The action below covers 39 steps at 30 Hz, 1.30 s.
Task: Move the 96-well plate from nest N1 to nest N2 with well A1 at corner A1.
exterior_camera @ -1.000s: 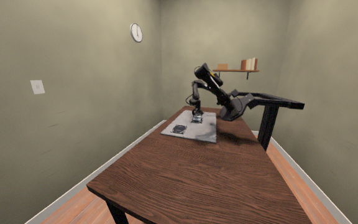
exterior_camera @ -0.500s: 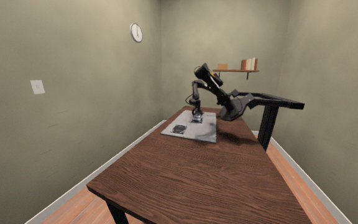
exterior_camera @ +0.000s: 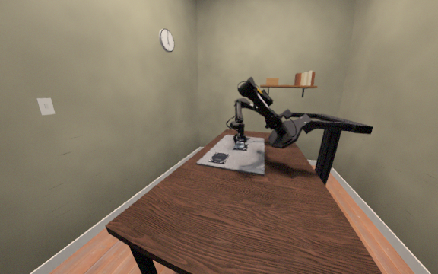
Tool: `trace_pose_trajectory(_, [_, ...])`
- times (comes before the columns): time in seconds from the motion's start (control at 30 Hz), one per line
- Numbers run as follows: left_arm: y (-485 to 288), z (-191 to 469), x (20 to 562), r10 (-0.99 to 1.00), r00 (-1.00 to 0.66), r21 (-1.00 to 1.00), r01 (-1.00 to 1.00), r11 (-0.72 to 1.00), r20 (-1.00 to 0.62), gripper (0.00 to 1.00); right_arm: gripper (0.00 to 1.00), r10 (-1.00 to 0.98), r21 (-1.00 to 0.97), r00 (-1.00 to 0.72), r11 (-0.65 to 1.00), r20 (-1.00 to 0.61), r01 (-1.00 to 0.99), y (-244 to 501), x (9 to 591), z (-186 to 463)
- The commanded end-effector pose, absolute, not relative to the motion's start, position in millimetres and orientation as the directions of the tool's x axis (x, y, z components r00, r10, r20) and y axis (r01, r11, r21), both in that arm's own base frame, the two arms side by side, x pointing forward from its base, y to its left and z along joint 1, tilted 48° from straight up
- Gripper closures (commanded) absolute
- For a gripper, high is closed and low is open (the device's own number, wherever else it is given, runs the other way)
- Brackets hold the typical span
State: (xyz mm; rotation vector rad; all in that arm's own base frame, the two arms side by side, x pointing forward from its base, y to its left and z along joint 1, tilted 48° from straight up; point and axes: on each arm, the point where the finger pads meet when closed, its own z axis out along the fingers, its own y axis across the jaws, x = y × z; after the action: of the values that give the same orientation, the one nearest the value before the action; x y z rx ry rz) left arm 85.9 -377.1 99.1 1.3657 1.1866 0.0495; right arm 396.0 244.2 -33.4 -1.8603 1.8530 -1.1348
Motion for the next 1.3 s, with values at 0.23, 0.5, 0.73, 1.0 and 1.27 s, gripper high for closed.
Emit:
trace_pose_trajectory(0.23, [-379,102,80,0.621,0.477,0.75,0.591,0.297,-0.622,0.0,0.22,-0.923,-0.632,-0.095,-0.178,0.373,-0.754,234,394,-59])
trace_pose_trajectory(0.5, [-379,102,80,0.621,0.477,0.75,0.591,0.297,-0.622,0.0,0.22,-0.926,-0.632,-0.091,-0.176,0.367,-0.755,247,396,-37])
trace_pose_trajectory(0.73, [-379,102,80,0.621,0.477,0.75,0.591,0.297,-0.622,0.0,0.22,-0.926,-0.63,-0.089,-0.178,0.367,-0.756,251,396,-31])
trace_pose_trajectory(1.0, [-379,102,80,0.621,0.477,0.75,0.591,0.297,-0.622,0.0,0.22,-0.926,-0.63,-0.087,-0.179,0.367,-0.755,252,396,-31])
trace_pose_trajectory(1.27, [-379,102,80,0.621,0.477,0.75,0.591,0.297,-0.622,0.0,0.22,-0.923,-0.653,-0.128,-0.155,0.364,-0.742,245,378,-29])
